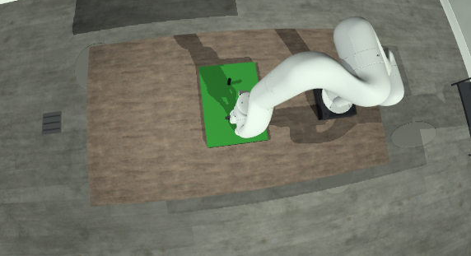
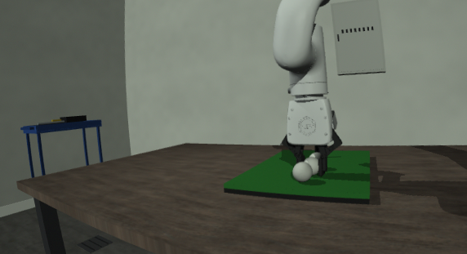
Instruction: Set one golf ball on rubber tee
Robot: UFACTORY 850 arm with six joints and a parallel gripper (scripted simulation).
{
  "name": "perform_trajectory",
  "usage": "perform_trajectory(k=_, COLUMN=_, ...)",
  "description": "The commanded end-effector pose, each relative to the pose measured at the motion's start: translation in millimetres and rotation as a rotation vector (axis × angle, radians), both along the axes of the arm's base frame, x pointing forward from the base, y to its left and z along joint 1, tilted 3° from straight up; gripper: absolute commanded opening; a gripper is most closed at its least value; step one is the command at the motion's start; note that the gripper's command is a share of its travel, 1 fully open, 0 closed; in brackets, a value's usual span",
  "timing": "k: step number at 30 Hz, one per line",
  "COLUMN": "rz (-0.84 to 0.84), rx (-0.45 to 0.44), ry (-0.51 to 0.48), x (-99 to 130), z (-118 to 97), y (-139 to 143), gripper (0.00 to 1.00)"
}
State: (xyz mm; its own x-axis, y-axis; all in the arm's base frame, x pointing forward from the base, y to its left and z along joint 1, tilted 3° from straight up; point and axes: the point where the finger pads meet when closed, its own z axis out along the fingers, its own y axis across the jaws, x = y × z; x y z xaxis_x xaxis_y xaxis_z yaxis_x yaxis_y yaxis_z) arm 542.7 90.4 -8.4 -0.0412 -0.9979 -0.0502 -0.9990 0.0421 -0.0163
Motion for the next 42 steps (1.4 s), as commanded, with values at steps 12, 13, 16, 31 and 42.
perform_trajectory(k=12, rz=0.000, rx=0.000, ry=-0.002, x=0.9, z=0.7, y=0.1, gripper=0.00)
perform_trajectory(k=13, rz=0.000, rx=0.000, ry=-0.002, x=0.9, z=0.7, y=0.1, gripper=0.00)
perform_trajectory(k=16, rz=0.000, rx=0.000, ry=-0.002, x=0.9, z=0.7, y=0.1, gripper=0.00)
perform_trajectory(k=31, rz=0.000, rx=0.002, ry=-0.002, x=0.0, z=99.2, y=-7.6, gripper=0.00)
perform_trajectory(k=42, rz=0.001, rx=0.005, ry=-0.002, x=24.2, z=141.4, y=-161.3, gripper=0.00)
